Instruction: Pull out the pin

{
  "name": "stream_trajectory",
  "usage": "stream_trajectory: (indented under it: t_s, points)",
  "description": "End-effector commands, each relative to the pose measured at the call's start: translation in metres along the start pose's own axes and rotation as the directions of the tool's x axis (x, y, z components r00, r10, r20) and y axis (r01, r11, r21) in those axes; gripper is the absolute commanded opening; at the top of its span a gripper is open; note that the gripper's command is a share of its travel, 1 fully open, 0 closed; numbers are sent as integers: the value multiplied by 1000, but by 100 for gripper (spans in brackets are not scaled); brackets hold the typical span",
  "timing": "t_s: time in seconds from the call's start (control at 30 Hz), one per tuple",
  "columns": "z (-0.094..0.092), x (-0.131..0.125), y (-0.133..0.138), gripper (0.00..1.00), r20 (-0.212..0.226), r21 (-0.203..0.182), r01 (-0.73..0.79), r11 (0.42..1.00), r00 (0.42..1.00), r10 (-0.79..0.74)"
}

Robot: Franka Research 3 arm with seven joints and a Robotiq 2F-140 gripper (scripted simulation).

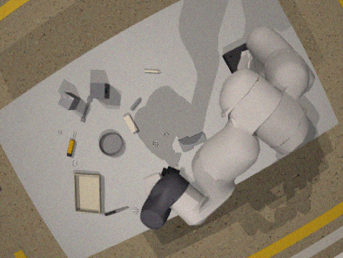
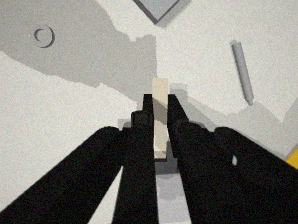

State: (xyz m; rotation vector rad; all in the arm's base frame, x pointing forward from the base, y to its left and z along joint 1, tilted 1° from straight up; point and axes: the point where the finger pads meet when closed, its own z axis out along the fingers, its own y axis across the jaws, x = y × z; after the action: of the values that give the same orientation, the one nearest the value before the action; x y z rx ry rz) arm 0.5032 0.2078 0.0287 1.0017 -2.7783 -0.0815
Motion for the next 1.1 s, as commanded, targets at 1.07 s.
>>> stream_trajectory:
  t_s: [1.07]
  points:
    - [-1, 8, 0, 10, 10, 2, 4, 1000, 1000, -4]
